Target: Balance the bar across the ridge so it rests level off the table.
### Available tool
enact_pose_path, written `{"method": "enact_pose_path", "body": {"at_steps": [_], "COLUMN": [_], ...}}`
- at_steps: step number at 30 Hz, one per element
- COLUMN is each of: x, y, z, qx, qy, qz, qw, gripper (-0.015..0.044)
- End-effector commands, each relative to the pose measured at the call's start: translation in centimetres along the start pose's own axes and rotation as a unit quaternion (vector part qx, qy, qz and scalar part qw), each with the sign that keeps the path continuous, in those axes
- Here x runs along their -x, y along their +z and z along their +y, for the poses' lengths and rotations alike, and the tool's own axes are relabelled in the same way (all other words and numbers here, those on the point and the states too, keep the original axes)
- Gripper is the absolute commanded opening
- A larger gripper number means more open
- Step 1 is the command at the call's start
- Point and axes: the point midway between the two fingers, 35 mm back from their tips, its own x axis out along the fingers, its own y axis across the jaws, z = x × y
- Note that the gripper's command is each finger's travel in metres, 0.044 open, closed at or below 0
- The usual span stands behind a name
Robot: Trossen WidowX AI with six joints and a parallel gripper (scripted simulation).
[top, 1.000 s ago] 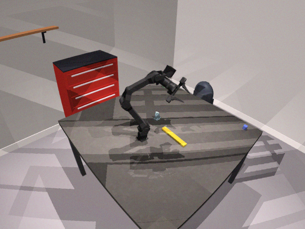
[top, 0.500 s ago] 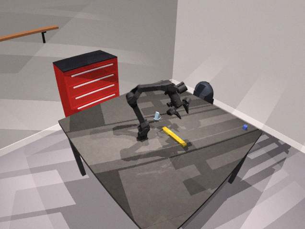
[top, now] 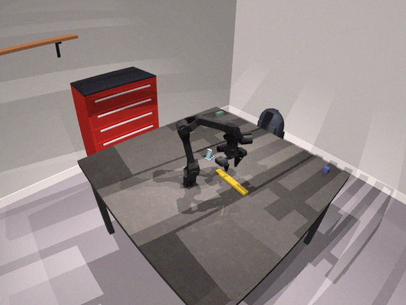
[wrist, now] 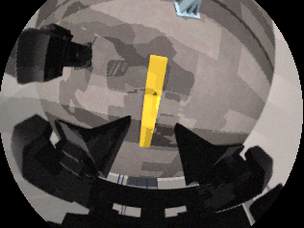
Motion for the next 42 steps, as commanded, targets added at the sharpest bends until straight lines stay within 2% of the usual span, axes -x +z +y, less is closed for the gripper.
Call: {"method": "enact_pose_path", "body": {"at_steps": [1, 7, 15, 42], "x": [-0.7, -1.1, -5.1, -7.8], "y": [0.6, 0.6, 0.8, 0.9], "z": [0.4, 0.4, 0.5, 0.6], "qx": [0.004, 0.004, 0.004, 0.004], "qy": [0.012, 0.012, 0.012, 0.012], "qz": [-0.023, -0.023, -0.023, -0.023], "qw": [1.0, 1.0, 1.0, 1.0], "gripper": [0.0315, 0.0315, 0.0315, 0.0315]}}
